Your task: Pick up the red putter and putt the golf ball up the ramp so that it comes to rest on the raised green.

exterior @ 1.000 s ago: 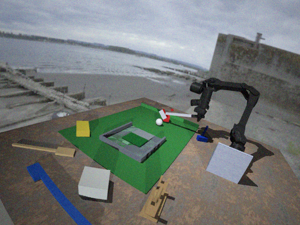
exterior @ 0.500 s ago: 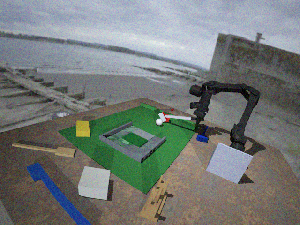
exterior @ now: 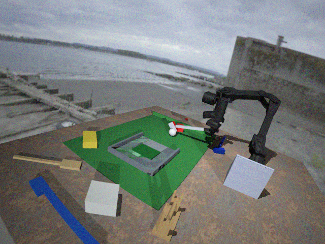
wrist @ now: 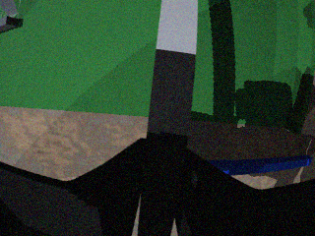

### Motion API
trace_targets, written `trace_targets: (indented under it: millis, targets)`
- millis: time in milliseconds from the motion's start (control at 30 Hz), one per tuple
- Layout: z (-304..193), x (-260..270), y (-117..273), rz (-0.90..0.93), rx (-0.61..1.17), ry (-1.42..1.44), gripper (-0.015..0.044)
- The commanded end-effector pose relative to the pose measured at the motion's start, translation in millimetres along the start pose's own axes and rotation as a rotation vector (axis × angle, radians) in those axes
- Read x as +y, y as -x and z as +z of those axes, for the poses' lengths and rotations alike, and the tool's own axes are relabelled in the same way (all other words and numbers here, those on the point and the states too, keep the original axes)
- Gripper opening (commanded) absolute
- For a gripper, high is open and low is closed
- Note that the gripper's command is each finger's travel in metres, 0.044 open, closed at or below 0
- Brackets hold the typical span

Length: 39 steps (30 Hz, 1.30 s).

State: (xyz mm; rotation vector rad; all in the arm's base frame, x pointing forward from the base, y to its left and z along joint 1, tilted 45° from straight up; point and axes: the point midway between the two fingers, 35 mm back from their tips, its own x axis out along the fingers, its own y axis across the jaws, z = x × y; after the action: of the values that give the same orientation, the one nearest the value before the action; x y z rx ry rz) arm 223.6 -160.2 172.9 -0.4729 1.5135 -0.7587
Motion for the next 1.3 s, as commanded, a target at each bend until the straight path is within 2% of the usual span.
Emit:
trace_targets:
  millis: [0,67,267,667,1267]
  targets:
    - [-4.9,52.0,-2.7,0.005,0.003,0.028,0.0000]
    - [-8.6,68.4,-3.1,0.001,0.001,0.028,0.0000]
    - [-8.6,70.7,1.6,0.002,0.001,0.029,0.0000]
    - [-8.6,71.4,55.7,0.003,0.003,0.030,0.0000]
    - [-10.5,71.9,48.2,-0.001,0.011,0.039,0.0000]
